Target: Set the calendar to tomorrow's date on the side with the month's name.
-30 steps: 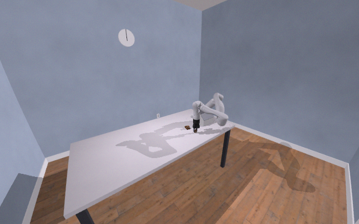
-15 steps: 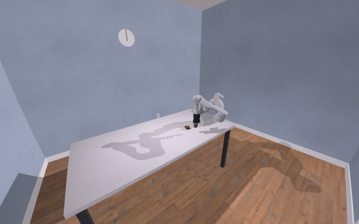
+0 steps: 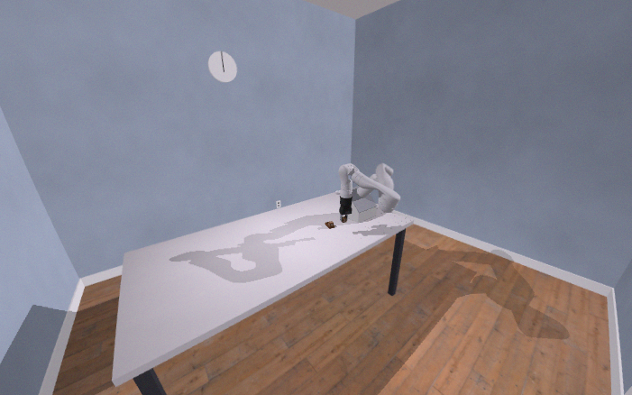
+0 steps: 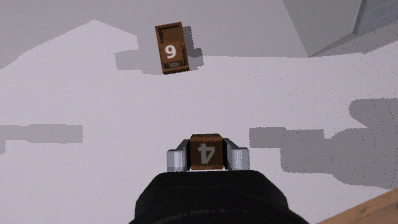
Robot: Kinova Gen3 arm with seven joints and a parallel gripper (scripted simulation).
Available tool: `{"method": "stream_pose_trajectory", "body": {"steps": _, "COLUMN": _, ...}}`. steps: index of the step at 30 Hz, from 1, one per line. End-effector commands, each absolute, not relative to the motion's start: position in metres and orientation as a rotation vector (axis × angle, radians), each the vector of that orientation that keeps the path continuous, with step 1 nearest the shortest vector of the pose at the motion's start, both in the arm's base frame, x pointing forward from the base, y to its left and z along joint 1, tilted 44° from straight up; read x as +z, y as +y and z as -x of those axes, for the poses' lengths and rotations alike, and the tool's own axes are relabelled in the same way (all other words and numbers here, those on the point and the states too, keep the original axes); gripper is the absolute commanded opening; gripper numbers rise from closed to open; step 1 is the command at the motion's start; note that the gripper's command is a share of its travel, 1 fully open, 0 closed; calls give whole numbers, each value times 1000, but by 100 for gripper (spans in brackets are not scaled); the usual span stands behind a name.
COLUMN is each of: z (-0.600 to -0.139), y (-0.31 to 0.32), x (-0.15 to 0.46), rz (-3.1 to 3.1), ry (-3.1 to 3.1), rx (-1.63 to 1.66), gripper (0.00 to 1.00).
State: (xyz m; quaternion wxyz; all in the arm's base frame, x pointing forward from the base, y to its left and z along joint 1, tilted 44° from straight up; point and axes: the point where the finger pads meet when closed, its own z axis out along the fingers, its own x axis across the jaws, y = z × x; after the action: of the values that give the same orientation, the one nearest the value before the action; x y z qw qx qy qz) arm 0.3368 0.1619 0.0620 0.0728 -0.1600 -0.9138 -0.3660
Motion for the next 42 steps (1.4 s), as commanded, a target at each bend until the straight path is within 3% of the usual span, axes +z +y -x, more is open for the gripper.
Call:
{"method": "stream_pose_trajectory", "body": {"steps": 1, "z": -337, "y": 161, "x": 62, "rz": 483, "ry": -2746, "rx": -1101, "gripper": 57}}
{"method": "stream_pose_trajectory", "body": {"steps": 42, "z": -329, "y": 165, "x": 55, "rz": 1026, "ry": -2458, "rx": -980, "gripper": 57}}
